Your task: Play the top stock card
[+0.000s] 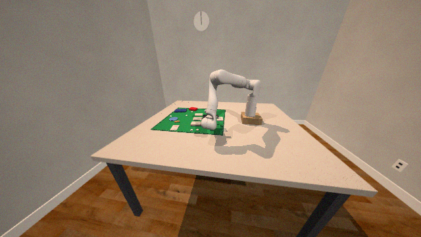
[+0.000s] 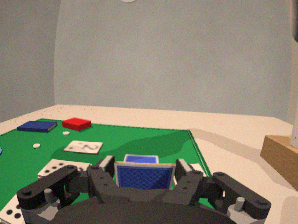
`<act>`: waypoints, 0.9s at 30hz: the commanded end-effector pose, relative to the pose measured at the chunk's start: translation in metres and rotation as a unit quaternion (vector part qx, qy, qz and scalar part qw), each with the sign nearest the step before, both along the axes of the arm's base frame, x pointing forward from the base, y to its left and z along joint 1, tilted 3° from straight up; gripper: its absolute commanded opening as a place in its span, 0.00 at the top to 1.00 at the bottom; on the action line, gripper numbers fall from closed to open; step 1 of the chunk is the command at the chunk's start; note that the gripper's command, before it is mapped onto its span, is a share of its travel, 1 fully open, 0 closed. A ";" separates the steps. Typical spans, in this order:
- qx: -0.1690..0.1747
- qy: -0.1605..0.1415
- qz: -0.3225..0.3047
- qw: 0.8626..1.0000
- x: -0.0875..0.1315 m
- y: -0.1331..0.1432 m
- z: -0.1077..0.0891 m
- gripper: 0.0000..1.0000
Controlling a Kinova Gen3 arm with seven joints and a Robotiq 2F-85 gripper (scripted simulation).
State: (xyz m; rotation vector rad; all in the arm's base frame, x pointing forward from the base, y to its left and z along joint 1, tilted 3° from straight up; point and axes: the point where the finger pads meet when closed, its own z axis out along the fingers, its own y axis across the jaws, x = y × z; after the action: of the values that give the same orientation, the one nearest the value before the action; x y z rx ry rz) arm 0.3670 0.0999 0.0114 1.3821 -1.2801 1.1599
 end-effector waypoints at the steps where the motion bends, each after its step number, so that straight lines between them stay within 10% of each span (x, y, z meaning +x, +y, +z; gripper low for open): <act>1: 0.000 -0.001 0.000 1.000 0.000 0.001 0.001 0.29; 27: 0.000 -0.001 0.000 1.000 0.000 0.011 -0.002 0.29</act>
State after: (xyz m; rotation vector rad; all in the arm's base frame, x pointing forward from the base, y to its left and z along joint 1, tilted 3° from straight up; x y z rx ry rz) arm 0.3665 0.1092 0.0093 1.3811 -1.2810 1.1592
